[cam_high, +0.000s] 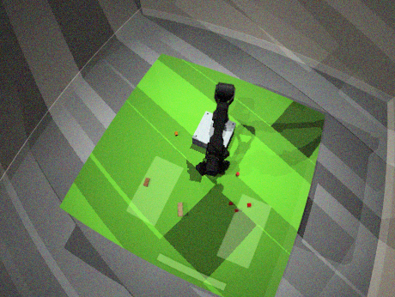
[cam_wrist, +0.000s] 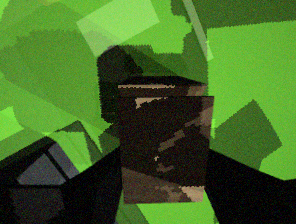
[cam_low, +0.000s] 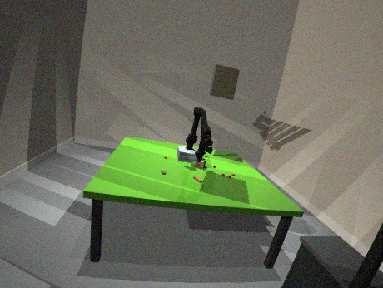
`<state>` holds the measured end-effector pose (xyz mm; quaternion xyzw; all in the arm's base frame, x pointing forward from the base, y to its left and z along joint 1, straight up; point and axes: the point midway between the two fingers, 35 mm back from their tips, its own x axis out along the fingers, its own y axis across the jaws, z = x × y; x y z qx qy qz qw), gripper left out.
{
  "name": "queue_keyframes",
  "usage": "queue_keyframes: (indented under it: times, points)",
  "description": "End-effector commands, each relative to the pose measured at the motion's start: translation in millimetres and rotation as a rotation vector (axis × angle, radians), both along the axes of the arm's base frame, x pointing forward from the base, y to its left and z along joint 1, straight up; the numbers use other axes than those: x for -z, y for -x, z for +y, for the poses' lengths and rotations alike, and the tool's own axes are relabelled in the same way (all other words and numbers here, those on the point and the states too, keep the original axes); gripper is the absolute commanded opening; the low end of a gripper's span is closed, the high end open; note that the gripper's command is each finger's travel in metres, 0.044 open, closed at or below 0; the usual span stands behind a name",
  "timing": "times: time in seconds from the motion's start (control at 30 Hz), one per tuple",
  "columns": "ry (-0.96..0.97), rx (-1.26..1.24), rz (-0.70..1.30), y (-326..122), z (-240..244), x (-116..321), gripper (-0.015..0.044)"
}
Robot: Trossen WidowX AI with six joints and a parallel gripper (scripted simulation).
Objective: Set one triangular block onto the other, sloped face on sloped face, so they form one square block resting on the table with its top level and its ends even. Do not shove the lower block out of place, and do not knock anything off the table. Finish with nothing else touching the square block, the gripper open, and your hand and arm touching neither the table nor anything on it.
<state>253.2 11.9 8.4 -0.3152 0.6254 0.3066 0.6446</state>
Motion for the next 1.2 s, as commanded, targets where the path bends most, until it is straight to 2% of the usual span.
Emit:
queue_keyframes:
  times: [0.0, 1.17]
  points:
    - [-0.002, 0.004, 0.003, -0.3, 1.1, 3.5, 0.0]
    - [0.0, 0.001, 0.003, -1.3, 2.5, 9.2, 0.0]
